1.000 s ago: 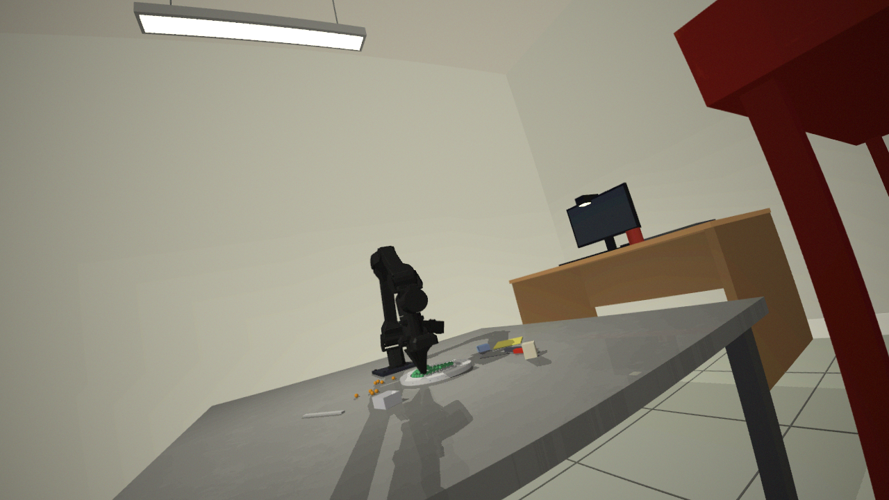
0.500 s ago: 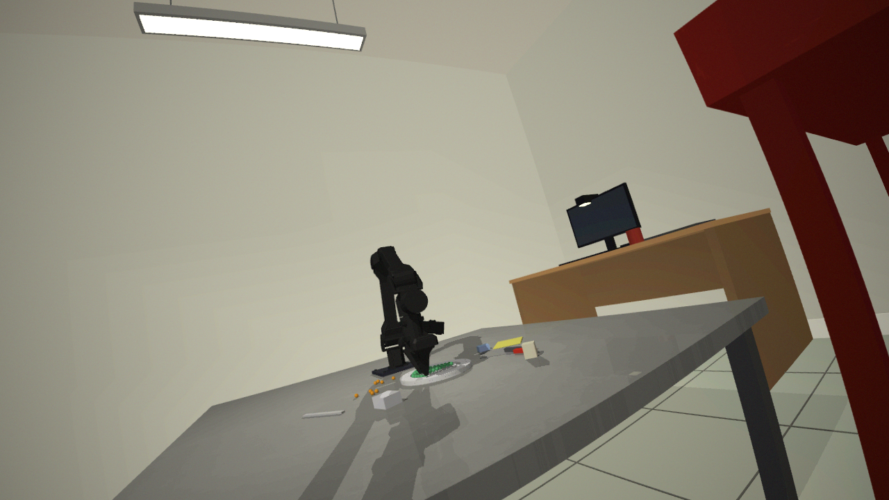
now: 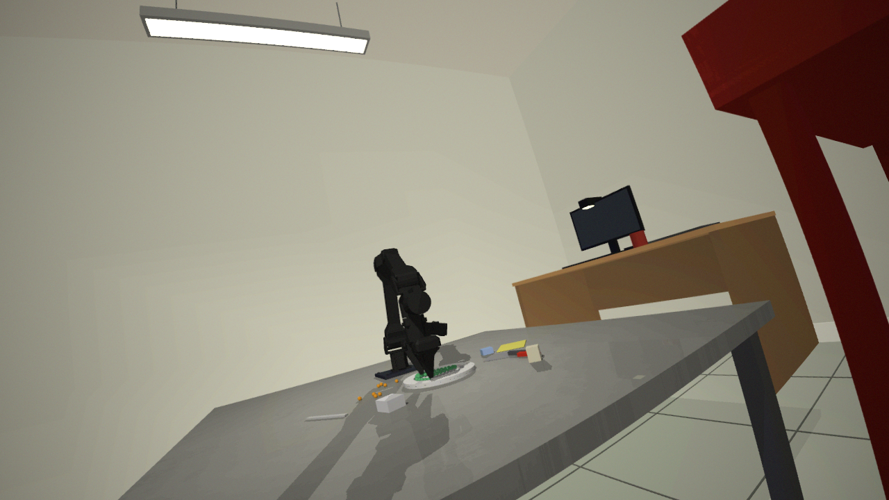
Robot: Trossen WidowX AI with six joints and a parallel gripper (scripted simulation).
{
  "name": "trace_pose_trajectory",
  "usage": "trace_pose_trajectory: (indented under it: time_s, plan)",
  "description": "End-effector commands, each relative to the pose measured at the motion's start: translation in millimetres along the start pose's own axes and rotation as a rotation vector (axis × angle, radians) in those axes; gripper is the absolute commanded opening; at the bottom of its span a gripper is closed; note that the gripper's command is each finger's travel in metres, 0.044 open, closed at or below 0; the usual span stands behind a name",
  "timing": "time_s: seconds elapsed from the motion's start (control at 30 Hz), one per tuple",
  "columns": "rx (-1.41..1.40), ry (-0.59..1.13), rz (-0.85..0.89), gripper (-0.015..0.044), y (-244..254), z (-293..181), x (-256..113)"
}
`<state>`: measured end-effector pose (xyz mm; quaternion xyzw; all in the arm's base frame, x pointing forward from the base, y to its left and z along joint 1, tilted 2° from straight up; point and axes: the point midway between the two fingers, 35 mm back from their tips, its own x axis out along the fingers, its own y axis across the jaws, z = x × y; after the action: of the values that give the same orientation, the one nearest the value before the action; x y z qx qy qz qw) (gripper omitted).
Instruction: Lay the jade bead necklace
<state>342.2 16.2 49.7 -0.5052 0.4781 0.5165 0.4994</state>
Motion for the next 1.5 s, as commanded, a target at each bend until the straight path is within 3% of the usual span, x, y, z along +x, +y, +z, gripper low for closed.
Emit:
trace_pose_trajectory:
  time_s: [0.0,0.77,0.8,1.17,1.37,1.47]
  plan:
    - [-0.014,-0.004,0.003,0.044,0.3,1.0,-0.2]
    - [-0.014,-0.004,0.003,0.044,0.3,1.0,-0.2]
    - [0.002,-0.004,0.003,0.0414,0.3,1.0,-0.4]
    - [0.991,-0.002,0.004,0.0125,1.8,5.0,-12.5]
    - [1.552,-0.001,0.005,0.012,2.8,7.3,-19.6]
    - [1.704,-0.001,0.006,0.012,3.3,8.2,-22.3]
